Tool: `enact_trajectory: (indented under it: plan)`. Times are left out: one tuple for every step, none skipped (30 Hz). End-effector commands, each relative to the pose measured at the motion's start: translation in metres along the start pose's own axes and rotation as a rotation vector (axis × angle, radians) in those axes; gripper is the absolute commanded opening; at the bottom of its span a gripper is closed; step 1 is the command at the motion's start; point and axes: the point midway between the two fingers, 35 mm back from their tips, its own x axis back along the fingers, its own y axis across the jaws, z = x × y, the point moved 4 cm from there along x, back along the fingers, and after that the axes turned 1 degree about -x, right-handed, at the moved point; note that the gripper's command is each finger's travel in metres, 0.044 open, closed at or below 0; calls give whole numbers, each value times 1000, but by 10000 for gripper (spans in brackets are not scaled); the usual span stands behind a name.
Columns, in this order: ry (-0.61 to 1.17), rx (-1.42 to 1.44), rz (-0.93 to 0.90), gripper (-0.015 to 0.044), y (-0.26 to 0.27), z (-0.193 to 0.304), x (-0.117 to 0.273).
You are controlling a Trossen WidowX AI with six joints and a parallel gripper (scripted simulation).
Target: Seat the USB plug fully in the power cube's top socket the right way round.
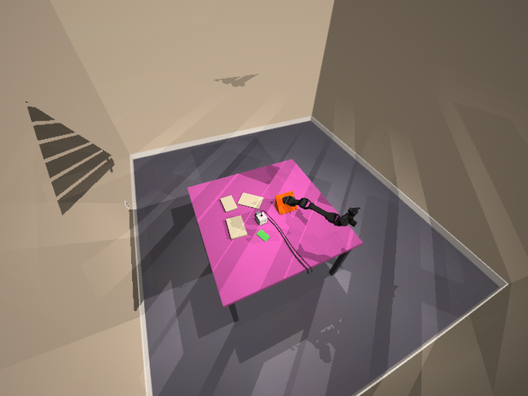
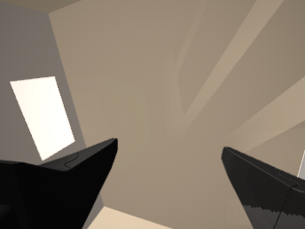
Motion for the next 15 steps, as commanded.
enact_trajectory:
  plan:
    - [-3,-1,4,426,-1,-1,1]
    - [-13,-3,16,440,-4,-3,3]
    - [-29,-6,35,440,-9,-6,8]
    - [-51,-12,62,440,-16,-11,14]
    - [-81,-19,97,440,-24,-17,23]
    - [-113,-27,135,440,-34,-24,34]
    - [-156,-28,179,440,-43,-32,47]
    - [-201,-27,223,440,-51,-39,61]
    - [-247,-27,268,440,-59,-47,76]
    - [-293,-27,313,440,-67,-53,92]
    - [-336,-26,355,440,-73,-59,108]
    - [-379,-27,397,440,-79,-64,124]
    - [-422,-27,439,440,-85,-68,140]
    - [-465,-28,481,440,-89,-72,157]
    - [-507,-29,522,440,-94,-75,175]
